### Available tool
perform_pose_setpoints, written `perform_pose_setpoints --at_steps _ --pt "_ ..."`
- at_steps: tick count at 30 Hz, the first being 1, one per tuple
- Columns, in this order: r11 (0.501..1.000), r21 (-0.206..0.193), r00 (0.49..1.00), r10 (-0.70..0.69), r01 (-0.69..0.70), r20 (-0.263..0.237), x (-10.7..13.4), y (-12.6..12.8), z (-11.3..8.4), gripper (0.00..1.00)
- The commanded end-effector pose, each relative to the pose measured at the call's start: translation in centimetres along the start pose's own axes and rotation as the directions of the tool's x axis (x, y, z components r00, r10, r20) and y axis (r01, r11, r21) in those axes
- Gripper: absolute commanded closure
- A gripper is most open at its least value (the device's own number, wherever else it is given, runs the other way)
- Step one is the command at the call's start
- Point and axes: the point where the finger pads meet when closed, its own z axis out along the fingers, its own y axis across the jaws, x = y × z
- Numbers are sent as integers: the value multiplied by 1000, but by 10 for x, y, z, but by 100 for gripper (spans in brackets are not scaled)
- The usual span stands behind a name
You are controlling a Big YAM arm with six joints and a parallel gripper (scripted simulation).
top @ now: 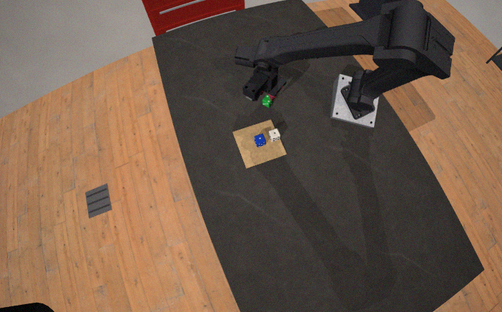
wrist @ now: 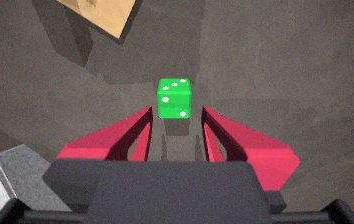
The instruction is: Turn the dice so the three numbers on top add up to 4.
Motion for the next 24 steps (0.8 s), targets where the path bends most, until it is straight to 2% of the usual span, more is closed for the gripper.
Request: perform_pose_setpoints --at_steps 1,24 --pt "1000 1 1000 7 -7 7 0 0 2 55" --pt "1000 8 1000 3 -4 9 -1 0 0 55"
